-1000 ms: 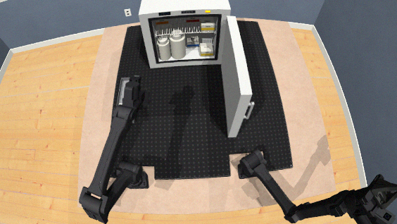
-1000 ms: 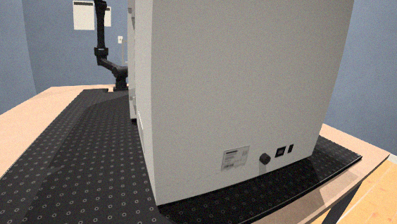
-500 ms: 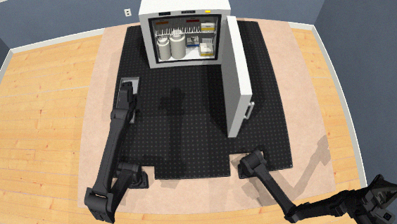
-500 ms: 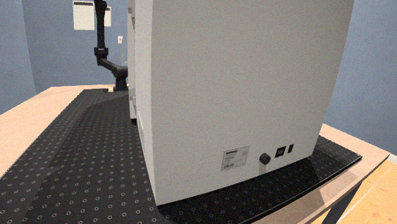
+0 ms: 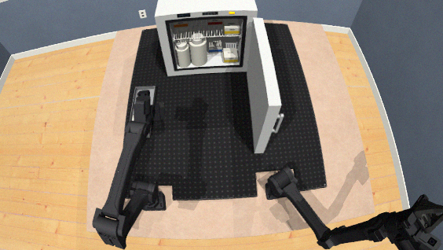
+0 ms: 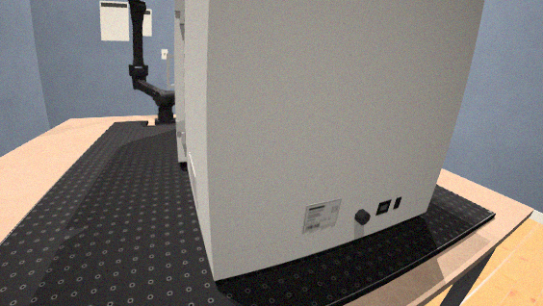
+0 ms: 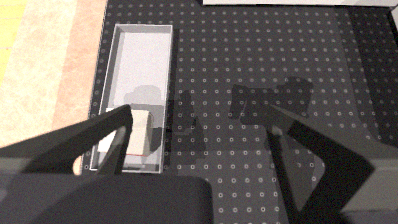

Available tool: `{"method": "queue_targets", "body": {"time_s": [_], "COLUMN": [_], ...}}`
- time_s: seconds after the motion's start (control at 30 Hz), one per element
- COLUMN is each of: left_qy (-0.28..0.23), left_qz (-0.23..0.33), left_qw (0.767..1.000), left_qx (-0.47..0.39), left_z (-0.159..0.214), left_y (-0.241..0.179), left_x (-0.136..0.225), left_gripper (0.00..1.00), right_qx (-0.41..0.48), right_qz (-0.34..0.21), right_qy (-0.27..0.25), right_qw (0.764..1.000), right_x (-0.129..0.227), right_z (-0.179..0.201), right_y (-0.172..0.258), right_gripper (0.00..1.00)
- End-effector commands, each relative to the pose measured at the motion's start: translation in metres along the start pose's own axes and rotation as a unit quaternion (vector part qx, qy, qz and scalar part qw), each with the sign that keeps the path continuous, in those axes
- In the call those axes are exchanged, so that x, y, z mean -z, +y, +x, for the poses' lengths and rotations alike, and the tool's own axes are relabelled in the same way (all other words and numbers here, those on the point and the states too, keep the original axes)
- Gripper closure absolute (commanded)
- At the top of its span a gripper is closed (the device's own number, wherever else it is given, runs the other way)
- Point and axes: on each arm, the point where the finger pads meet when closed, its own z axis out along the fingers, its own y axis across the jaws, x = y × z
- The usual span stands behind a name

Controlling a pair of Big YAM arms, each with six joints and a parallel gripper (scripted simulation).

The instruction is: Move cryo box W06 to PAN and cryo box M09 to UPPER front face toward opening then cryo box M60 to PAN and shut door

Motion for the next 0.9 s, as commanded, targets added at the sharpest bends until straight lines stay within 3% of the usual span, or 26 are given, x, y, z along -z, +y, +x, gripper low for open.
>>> {"method": "queue_targets", "body": {"time_s": [0.0,0.1,0.13,0.17,0.2,0.4,0.47,0.53,0.6,0.83,0.87], "left_qy": [-0.051,-0.059,-0.047,-0.047,-0.079,-0.079,-0.076,-0.076,-0.107,-0.122,-0.106], "left_qz": [0.009,0.015,0.016,0.016,0.021,0.023,0.027,0.027,0.034,0.040,0.037], "left_qw": [0.999,0.998,0.999,0.999,0.997,0.997,0.997,0.997,0.994,0.992,0.994], "left_qx": [0.009,0.006,-0.001,-0.001,0.006,0.008,-0.005,-0.005,0.004,0.003,-0.020], "left_z": [-0.052,-0.051,-0.023,-0.025,-0.066,-0.080,-0.046,-0.046,-0.089,-0.105,-0.069], "left_y": [-0.015,-0.027,-0.028,-0.032,-0.040,-0.066,-0.069,-0.069,-0.083,-0.112,-0.110], "left_x": [0.007,0.000,-0.012,-0.014,-0.003,-0.014,-0.029,-0.029,-0.021,-0.033,-0.047], "left_gripper": [0.00,0.00,0.00,0.00,0.00,0.00,0.00,0.00,0.00,0.00,0.00], "right_qx": [0.005,0.005,0.005,0.005,0.005,0.005,0.005,0.005,0.005,0.005,0.005], "right_qz": [-0.001,-0.001,-0.001,-0.001,-0.001,-0.001,-0.001,-0.001,-0.001,-0.001,-0.001], "right_qy": [0.015,0.015,0.015,0.015,0.015,0.015,0.015,0.015,0.015,0.015,0.015], "right_qw": [1.000,1.000,1.000,1.000,1.000,1.000,1.000,1.000,1.000,1.000,1.000], "right_x": [-0.003,-0.003,-0.003,-0.003,-0.003,-0.003,-0.003,-0.003,-0.003,-0.003,-0.003], "right_z": [0.014,0.014,0.014,0.014,0.014,0.014,0.014,0.014,0.014,0.014,0.014], "right_y": [0.000,0.000,0.000,0.000,0.000,0.000,0.000,0.000,0.000,0.000,0.000], "right_gripper": [1.00,1.00,1.00,1.00,1.00,1.00,1.00,1.00,1.00,1.00,1.00]}}
